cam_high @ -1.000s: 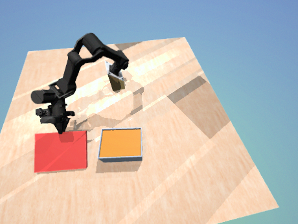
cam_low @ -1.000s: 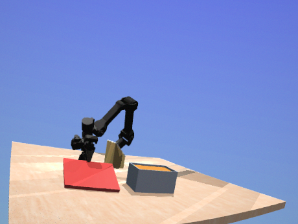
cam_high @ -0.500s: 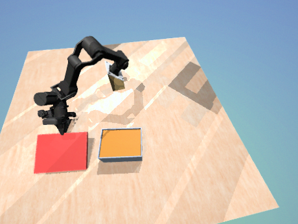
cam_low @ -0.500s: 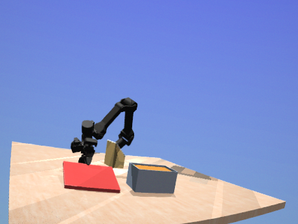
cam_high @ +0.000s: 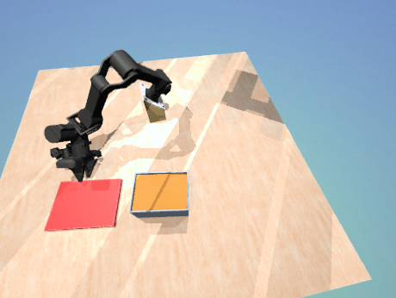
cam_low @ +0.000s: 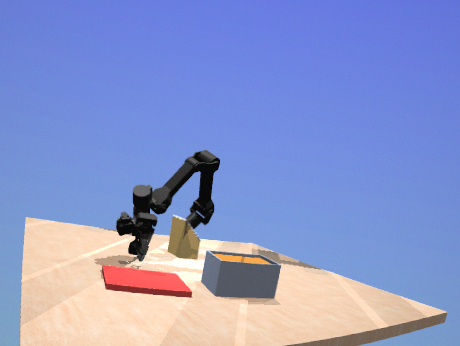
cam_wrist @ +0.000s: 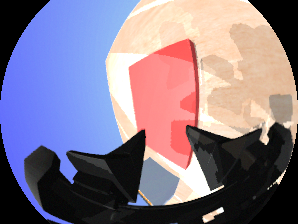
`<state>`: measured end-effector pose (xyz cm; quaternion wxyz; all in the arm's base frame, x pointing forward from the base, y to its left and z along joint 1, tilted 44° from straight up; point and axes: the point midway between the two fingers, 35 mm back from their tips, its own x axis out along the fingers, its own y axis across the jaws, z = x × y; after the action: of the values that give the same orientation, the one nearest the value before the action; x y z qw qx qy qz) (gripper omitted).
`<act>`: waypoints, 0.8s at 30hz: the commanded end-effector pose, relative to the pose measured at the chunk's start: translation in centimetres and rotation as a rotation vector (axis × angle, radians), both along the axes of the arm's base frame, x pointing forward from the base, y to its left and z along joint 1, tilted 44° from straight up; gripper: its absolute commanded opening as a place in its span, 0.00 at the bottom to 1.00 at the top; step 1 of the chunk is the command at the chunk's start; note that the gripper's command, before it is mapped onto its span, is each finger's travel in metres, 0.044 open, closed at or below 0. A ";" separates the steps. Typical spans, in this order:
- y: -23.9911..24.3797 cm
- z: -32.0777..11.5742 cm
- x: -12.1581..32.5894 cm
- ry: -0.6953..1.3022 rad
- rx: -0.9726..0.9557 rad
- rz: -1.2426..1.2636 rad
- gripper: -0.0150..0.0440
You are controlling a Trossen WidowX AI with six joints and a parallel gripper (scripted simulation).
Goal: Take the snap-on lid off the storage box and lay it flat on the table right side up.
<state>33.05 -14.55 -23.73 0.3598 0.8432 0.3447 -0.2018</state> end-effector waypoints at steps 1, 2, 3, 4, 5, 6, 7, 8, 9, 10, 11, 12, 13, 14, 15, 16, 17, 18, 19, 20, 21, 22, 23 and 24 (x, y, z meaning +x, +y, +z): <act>0.0 0.0 -0.3 0.000 -0.004 0.002 0.81; 0.0 0.1 -0.5 0.001 -0.004 0.002 0.85; 0.0 0.1 -0.7 0.001 -0.004 0.002 0.90; 0.0 0.1 -0.9 0.001 -0.005 0.002 0.94; 0.0 0.1 -1.1 0.001 -0.005 0.002 0.99; 0.0 0.2 -1.3 0.001 -0.005 0.002 1.00; 0.0 0.2 -1.5 0.001 -0.005 0.002 1.00; 0.0 0.2 -1.7 0.002 -0.005 0.002 1.00; 0.0 0.2 -1.9 0.002 -0.005 0.002 1.00; 0.0 0.3 -2.1 0.002 -0.005 0.002 1.00; 0.0 0.3 -2.3 0.002 -0.005 0.002 1.00; 0.0 0.3 -2.5 0.002 -0.005 0.002 1.00; 0.0 0.3 -2.7 0.002 -0.005 0.002 1.00; 0.0 0.4 -2.9 0.003 -0.005 0.002 1.00; -0.1 0.4 -3.1 0.003 -0.005 0.002 1.00; -0.1 0.4 -3.4 0.003 -0.005 0.002 1.00; -0.1 0.5 -3.6 0.003 -0.006 0.002 1.00; -0.1 0.5 -3.8 0.003 -0.006 0.002 1.00; -0.1 0.5 -4.0 0.003 -0.006 0.002 1.00; -0.1 0.5 -4.2 0.004 -0.006 0.002 1.00; -0.1 0.6 -4.4 0.004 -0.006 0.002 1.00; -0.1 0.6 -4.6 0.004 -0.006 0.002 1.00; -0.1 0.6 -4.8 0.004 -0.006 0.002 1.00; -0.1 0.6 -5.0 0.004 -0.006 0.002 1.00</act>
<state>29.01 -14.88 -23.26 0.3638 0.8411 0.3435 -0.2055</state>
